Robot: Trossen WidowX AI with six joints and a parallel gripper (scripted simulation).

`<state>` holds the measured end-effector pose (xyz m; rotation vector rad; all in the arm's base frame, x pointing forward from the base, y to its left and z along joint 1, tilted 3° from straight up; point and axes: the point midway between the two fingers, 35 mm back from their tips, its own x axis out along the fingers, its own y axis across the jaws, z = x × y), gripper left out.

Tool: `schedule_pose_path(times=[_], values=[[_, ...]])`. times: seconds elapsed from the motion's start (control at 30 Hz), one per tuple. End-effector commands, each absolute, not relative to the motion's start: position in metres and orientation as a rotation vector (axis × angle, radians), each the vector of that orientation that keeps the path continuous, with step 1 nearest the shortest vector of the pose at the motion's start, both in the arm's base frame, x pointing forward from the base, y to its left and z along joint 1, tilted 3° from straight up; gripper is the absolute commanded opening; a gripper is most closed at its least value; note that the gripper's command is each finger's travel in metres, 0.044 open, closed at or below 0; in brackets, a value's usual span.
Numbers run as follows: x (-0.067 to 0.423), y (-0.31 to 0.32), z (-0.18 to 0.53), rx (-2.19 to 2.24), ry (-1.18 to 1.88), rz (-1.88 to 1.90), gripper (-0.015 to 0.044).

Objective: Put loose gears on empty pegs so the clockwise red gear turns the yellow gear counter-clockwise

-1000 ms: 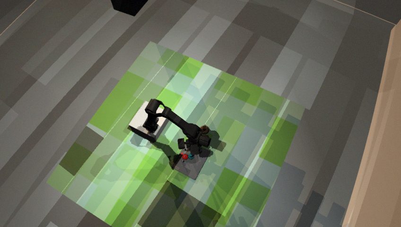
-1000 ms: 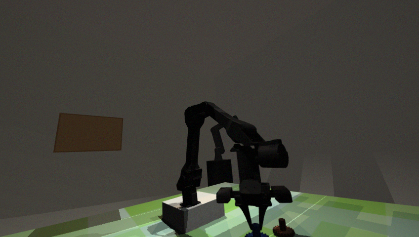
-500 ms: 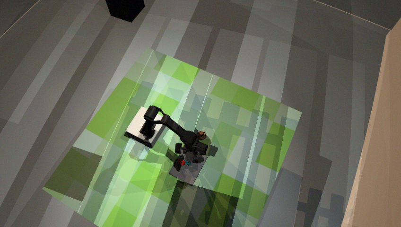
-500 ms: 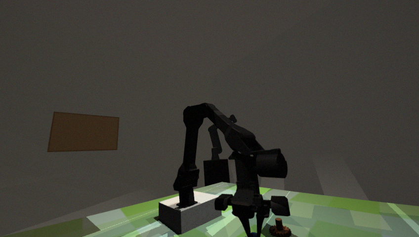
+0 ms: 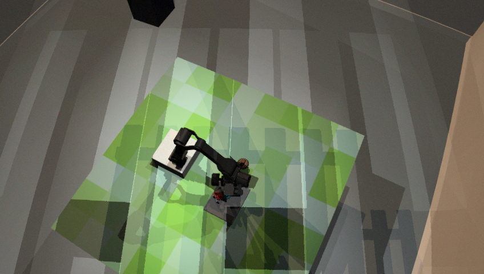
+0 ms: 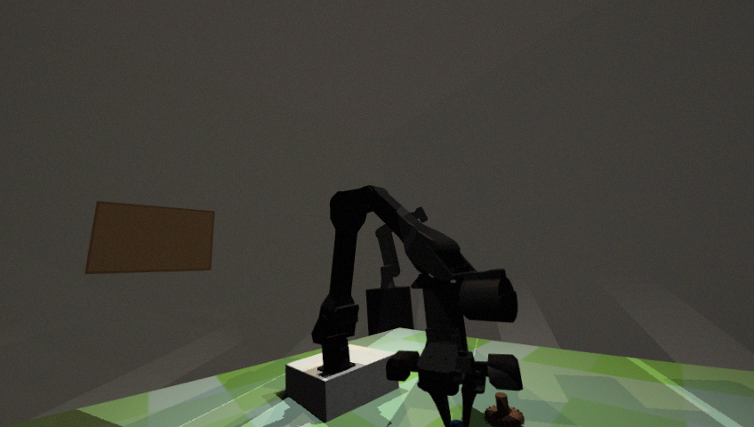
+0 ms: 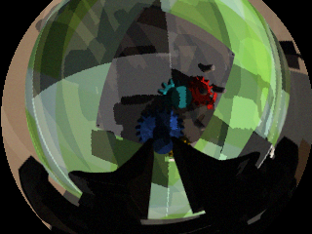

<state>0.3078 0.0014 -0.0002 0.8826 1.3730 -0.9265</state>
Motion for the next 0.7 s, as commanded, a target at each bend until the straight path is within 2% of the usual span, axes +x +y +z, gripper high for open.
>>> schedule_pose_path(times=[0.0,0.33,0.67], values=[[0.3078,0.0015,-0.0011,0.822,1.398,-0.870,0.0000],[0.3072,0.0001,-0.0029,0.720,1.440,-0.767,0.0000],[0.3081,0.0010,-0.0053,0.780,1.416,-0.828,0.0000]])
